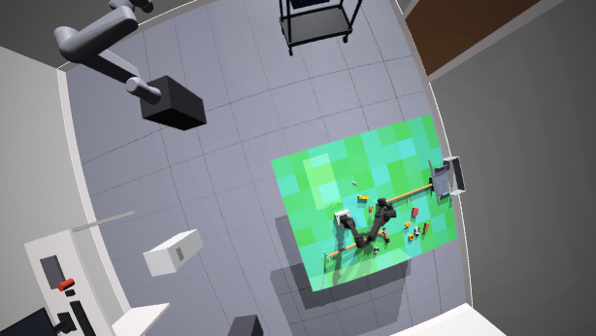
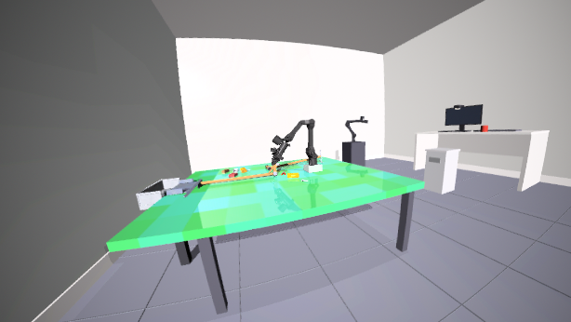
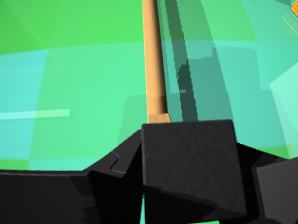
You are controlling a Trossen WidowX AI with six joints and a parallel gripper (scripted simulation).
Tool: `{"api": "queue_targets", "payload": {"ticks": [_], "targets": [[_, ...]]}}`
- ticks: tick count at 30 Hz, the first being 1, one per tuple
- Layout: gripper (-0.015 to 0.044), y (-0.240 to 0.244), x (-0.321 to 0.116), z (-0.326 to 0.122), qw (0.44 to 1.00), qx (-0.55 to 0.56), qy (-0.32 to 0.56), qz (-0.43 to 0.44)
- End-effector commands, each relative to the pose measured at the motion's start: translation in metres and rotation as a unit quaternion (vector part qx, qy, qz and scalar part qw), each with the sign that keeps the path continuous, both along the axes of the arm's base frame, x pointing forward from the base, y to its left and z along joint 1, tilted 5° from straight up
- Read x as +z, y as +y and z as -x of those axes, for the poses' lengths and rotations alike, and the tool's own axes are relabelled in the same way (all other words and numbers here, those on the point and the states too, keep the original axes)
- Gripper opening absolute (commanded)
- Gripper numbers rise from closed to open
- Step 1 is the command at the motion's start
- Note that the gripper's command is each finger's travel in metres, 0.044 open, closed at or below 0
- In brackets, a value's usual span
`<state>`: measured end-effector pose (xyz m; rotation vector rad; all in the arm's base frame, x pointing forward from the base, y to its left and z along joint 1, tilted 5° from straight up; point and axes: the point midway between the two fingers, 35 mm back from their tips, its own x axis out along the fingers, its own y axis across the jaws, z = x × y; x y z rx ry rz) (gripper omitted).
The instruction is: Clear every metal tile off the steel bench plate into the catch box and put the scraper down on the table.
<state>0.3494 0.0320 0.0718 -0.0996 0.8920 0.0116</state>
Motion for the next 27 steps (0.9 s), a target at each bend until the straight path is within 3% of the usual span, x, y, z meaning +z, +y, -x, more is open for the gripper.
{"api": "queue_targets", "payload": {"ticks": [1,27], "targets": [[0.0,0.0,0.0001,0.0,1.0,0.0,0.0,0.0],[0.0,-0.003,-0.0019,0.0034,1.0,-0.004,0.001,0.0]]}}
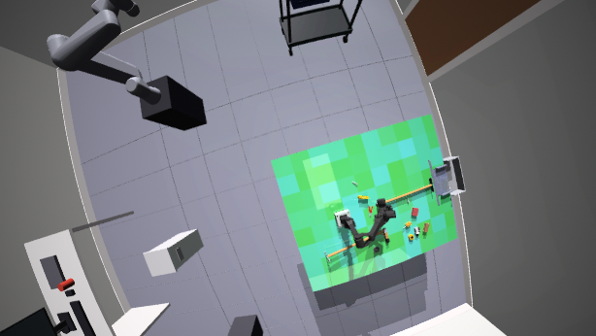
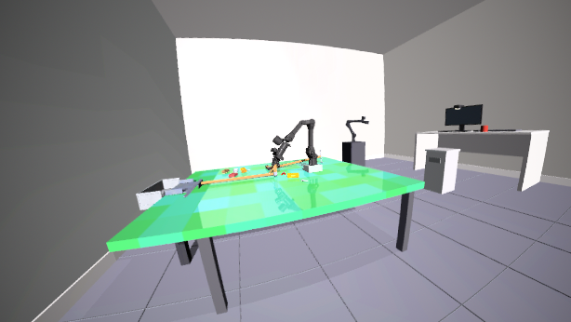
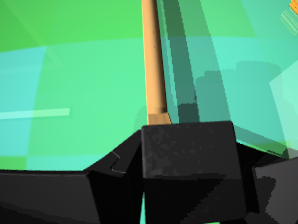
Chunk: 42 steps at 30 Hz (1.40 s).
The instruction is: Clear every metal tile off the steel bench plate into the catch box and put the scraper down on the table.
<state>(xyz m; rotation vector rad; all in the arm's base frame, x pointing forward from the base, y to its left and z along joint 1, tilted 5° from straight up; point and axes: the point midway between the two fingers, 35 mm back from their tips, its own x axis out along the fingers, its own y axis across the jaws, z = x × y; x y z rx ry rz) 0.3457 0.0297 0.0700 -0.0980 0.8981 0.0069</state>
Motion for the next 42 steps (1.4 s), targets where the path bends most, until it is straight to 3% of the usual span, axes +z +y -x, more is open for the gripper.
{"api": "queue_targets", "payload": {"ticks": [1,12,29,42], "targets": [[0.0,-0.001,0.0,0.0,1.0,-0.001,-0.002,-0.001],[0.0,-0.002,-0.002,0.0,1.0,-0.001,-0.002,0.0],[0.044,-0.001,-0.001,0.001,1.0,-0.002,0.001,-0.001],[0.044,0.003,0.035,0.004,1.0,-0.002,0.001,-0.001]]}}
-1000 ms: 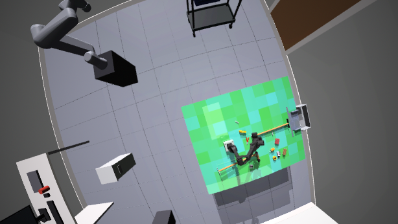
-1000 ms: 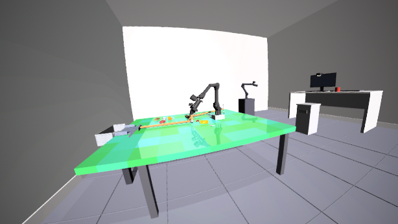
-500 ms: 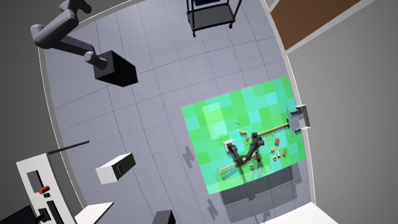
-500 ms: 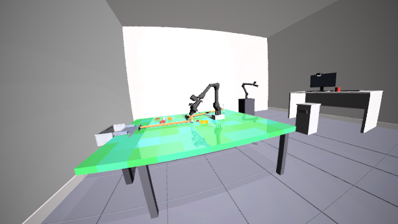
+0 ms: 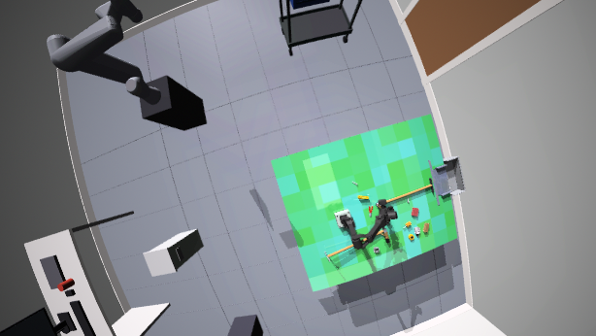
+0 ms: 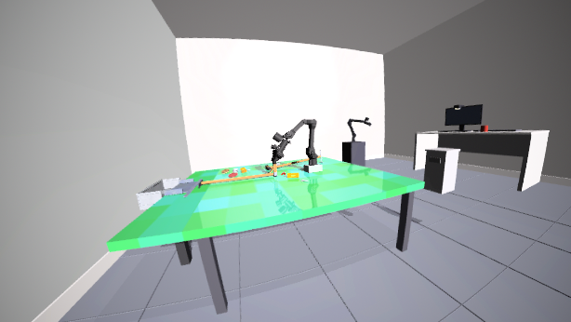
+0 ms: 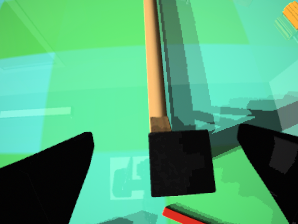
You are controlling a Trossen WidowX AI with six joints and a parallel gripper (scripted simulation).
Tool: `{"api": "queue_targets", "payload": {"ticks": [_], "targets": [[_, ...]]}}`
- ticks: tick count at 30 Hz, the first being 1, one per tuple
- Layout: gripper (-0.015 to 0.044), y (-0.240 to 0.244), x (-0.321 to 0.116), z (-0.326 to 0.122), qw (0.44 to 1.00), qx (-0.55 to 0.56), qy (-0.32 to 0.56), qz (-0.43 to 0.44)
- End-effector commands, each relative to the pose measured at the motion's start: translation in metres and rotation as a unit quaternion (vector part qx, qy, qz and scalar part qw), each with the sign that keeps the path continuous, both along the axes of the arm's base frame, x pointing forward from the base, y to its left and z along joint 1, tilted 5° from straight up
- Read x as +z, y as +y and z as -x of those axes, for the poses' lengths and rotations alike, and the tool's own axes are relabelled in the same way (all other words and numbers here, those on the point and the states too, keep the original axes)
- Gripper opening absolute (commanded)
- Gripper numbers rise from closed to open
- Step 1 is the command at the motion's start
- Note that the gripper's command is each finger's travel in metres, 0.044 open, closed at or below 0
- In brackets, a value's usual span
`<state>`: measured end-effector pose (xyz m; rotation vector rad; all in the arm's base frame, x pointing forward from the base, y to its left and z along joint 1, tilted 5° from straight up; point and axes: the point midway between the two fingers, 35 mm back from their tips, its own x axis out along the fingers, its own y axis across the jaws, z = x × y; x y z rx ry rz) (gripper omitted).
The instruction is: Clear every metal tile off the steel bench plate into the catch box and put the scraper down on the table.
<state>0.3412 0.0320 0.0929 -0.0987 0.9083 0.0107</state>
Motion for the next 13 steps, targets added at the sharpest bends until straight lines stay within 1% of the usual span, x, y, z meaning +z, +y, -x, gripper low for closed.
{"api": "queue_targets", "payload": {"ticks": [1,13], "targets": [[0.044,0.001,0.015,0.0,1.0,-0.003,-0.004,-0.001],[0.044,0.004,0.049,0.01,1.0,-0.003,-0.004,-0.001]]}}
